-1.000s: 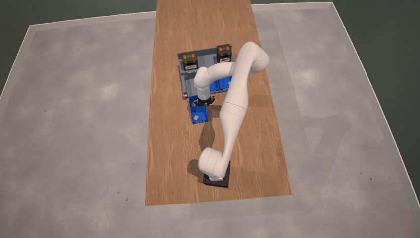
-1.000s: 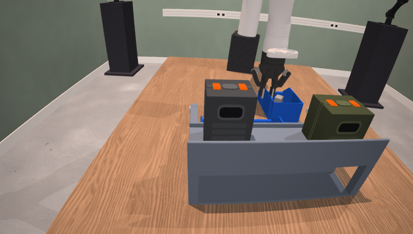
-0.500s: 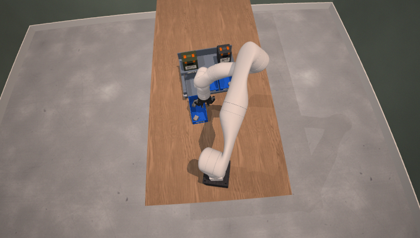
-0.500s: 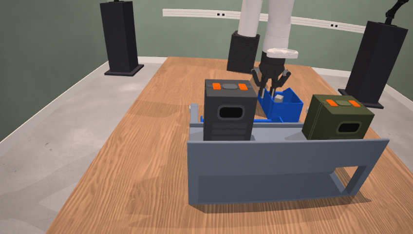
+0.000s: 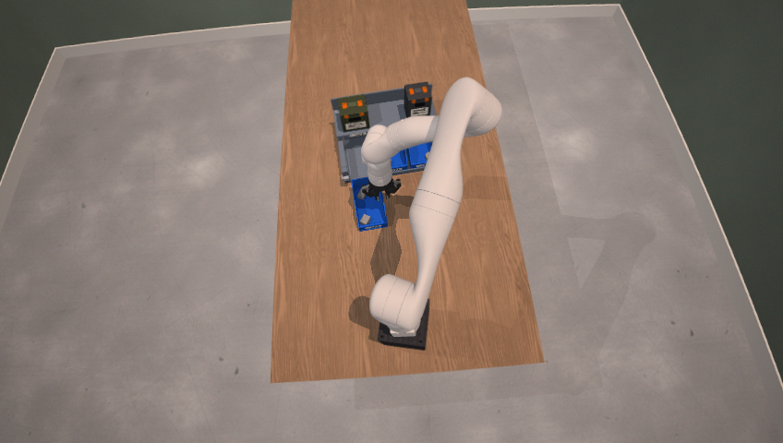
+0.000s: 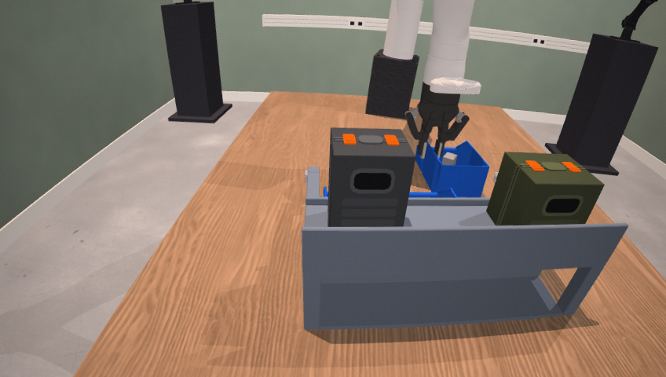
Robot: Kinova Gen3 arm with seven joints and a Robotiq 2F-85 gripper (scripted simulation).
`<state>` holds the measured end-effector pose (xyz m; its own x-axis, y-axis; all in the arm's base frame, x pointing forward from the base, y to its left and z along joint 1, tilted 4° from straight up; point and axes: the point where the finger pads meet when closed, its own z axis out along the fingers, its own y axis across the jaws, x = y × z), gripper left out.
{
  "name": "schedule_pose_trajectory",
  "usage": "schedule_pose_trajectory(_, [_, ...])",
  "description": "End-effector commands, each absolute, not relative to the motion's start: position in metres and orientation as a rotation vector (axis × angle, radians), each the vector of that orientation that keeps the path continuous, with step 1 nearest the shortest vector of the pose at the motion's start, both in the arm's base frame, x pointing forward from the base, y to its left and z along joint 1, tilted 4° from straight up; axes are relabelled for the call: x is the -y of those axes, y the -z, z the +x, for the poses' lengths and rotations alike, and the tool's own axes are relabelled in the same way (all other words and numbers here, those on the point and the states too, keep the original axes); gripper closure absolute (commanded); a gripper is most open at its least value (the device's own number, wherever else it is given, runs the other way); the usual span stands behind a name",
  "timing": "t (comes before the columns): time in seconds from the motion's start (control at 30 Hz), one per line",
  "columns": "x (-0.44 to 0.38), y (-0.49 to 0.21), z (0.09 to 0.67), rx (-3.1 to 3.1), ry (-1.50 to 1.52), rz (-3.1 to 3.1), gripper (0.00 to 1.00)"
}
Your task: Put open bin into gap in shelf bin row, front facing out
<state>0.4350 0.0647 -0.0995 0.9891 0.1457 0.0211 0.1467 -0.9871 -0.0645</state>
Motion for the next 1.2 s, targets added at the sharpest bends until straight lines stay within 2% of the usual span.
schedule_pose_trajectory(0.0, [-0.065, 0.099, 0.436, 0.226, 0.028, -3.068, 0.65])
schedule_pose_trajectory(0.93, [-0.065, 0.099, 0.436, 0.226, 0.028, -3.068, 0.65])
schedule_pose_trajectory(1.17, [-0.062, 0.059, 0.435, 0.227, 0.027, -3.066, 0.65])
